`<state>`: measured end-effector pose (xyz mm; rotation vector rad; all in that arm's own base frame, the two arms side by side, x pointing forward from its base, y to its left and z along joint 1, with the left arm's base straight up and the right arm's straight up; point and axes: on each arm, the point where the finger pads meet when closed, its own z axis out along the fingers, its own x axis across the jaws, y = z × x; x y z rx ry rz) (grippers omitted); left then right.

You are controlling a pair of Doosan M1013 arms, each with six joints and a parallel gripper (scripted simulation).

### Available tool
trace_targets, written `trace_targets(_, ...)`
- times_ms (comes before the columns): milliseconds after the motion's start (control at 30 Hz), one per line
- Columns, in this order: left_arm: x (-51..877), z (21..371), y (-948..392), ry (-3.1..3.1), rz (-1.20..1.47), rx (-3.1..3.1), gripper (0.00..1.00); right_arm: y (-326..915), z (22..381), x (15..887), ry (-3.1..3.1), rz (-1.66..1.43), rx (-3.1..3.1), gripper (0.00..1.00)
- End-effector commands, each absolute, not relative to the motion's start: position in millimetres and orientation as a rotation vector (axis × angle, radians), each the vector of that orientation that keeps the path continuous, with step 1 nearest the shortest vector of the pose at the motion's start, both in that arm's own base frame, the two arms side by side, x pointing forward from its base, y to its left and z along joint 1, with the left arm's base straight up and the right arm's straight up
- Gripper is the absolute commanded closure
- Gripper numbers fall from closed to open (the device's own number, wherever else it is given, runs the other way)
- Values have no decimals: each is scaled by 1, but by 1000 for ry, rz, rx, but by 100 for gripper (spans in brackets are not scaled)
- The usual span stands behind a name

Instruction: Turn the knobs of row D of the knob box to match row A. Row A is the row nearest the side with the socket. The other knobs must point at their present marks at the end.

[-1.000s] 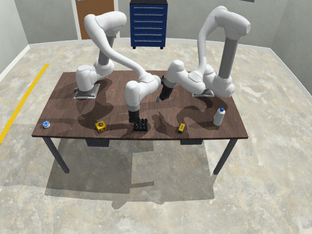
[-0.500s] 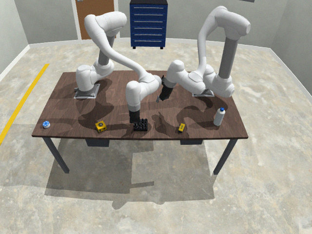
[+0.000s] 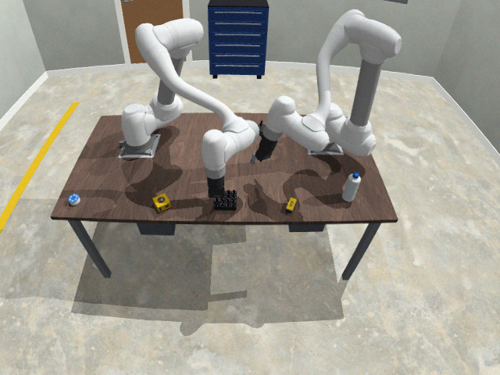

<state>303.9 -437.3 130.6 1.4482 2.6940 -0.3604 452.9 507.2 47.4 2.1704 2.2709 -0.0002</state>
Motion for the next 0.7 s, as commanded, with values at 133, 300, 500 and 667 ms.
trace_targets(133, 304, 131, -438, 2693, -360, 1448, 0, 508, 48, 453, 2275, 2, 2167, 70)
trace_targets(300, 304, 131, -438, 2693, -360, 1448, 0, 508, 48, 453, 2275, 2, 2167, 54)
trace_targets(500, 304, 131, -438, 2693, -360, 1448, 0, 508, 48, 453, 2275, 2, 2167, 54)
trace_targets(667, 304, 131, -438, 2693, -360, 1448, 0, 508, 48, 453, 2275, 2, 2167, 54)
